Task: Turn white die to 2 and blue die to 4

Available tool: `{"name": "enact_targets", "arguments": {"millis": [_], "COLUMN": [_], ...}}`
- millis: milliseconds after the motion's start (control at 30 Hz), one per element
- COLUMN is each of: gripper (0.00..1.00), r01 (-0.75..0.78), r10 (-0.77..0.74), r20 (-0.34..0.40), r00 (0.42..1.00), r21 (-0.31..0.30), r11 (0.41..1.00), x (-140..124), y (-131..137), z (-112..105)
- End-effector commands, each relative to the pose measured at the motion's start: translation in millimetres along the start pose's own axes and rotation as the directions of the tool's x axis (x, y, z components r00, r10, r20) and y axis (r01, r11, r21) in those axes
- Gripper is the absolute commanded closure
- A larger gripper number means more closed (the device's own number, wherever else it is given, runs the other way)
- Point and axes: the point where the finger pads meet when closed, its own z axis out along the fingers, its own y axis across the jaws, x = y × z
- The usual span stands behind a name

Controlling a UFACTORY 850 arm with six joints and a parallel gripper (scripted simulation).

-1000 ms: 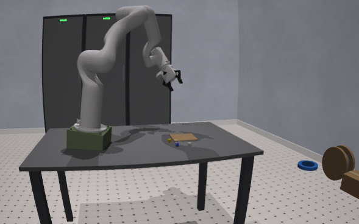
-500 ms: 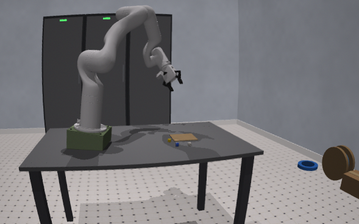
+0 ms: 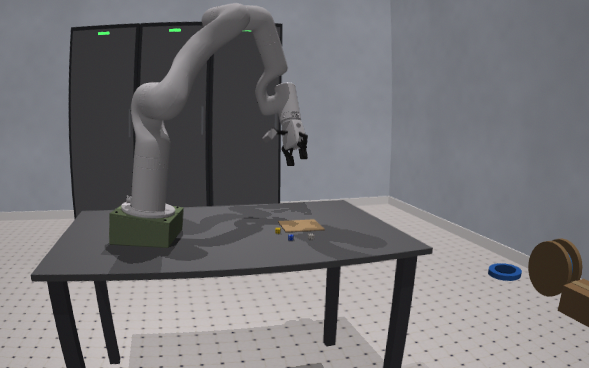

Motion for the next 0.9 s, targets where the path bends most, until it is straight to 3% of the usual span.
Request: {"name": "enact_targets", "arguments": {"millis": [0, 167, 367, 467, 500, 667, 800, 833, 867], "gripper": [0.00, 0.00, 0.00, 0.00, 0.00, 0.00, 0.00, 0.00, 0.00], "r01": [-0.134, -0.269, -0.481, -0.510, -0.598, -0.699, -0.811, -0.815, -0.848], "r10": [0.129, 0.253, 0.446, 0.472, 0.552, 0.647, 0.754, 0.759, 0.792], "r20": [-0.065, -0.118, -0.195, -0.205, -0.234, -0.266, -0.297, -0.299, -0.307], "r00": [0.990, 0.960, 0.874, 0.858, 0.800, 0.715, 0.585, 0.579, 0.528], "r21": [-0.093, -0.152, -0.215, -0.221, -0.235, -0.243, -0.239, -0.239, -0.234], "r11": [0.987, 0.951, 0.850, 0.831, 0.766, 0.672, 0.535, 0.528, 0.475], "x": [16.5, 32.8, 58.6, 62.3, 74.2, 89.9, 111.8, 112.9, 121.4], "y": [-31.4, -57.1, -97.0, -102.7, -120.8, -144.0, -174.5, -175.8, -186.8], "z": [31.5, 56.0, 90.1, 94.6, 108.3, 124.7, 144.7, 145.5, 152.4]}}
